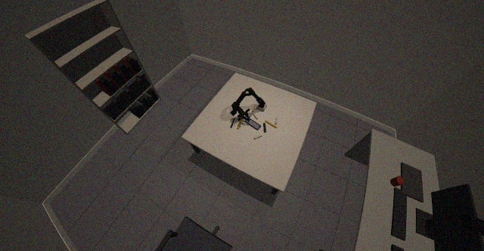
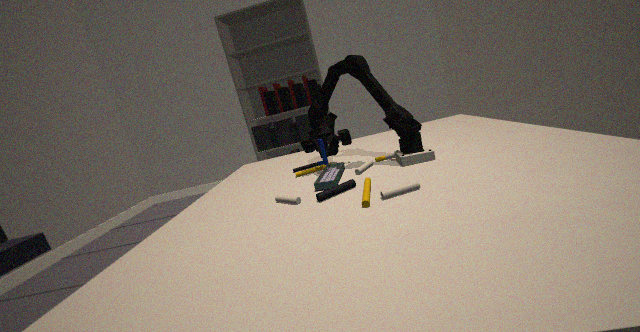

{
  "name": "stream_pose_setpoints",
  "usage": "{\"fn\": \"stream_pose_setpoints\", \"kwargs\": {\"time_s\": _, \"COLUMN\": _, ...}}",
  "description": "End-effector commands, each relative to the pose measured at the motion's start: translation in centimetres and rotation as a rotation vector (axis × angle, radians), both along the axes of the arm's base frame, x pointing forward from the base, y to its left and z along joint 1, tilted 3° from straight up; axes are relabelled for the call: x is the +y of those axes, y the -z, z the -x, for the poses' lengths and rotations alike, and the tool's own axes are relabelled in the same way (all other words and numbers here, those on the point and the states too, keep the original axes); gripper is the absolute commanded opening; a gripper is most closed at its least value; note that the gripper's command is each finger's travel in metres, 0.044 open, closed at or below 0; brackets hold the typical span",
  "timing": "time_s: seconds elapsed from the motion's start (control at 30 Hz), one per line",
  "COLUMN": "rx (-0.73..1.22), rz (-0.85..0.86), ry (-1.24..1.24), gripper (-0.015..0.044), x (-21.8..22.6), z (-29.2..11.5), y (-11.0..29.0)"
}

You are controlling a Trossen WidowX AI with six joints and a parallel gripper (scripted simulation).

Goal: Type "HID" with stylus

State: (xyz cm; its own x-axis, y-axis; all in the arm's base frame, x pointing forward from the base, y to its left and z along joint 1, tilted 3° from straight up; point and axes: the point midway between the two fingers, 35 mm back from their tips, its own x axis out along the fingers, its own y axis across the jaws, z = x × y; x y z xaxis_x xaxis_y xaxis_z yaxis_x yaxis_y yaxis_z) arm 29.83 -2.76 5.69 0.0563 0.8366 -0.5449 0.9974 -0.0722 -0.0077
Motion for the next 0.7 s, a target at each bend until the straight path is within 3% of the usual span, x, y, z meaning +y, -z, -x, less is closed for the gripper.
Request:
{"fn": "stream_pose_setpoints", "kwargs": {"time_s": 0.0, "rx": -0.001, "rz": 0.003, "ry": -0.004, "gripper": 0.0081, "x": 0.0, "z": 0.1, "y": 0.2}}
{"fn": "stream_pose_setpoints", "kwargs": {"time_s": 0.43, "rx": -0.001, "rz": 0.003, "ry": -0.004, "gripper": 0.0081, "x": 0.0, "z": 0.1, "y": 0.1}}
{"fn": "stream_pose_setpoints", "kwargs": {"time_s": 0.67, "rx": -0.001, "rz": 0.002, "ry": -0.004, "gripper": 0.0081, "x": 0.2, "z": 0.0, "y": -3.0}}
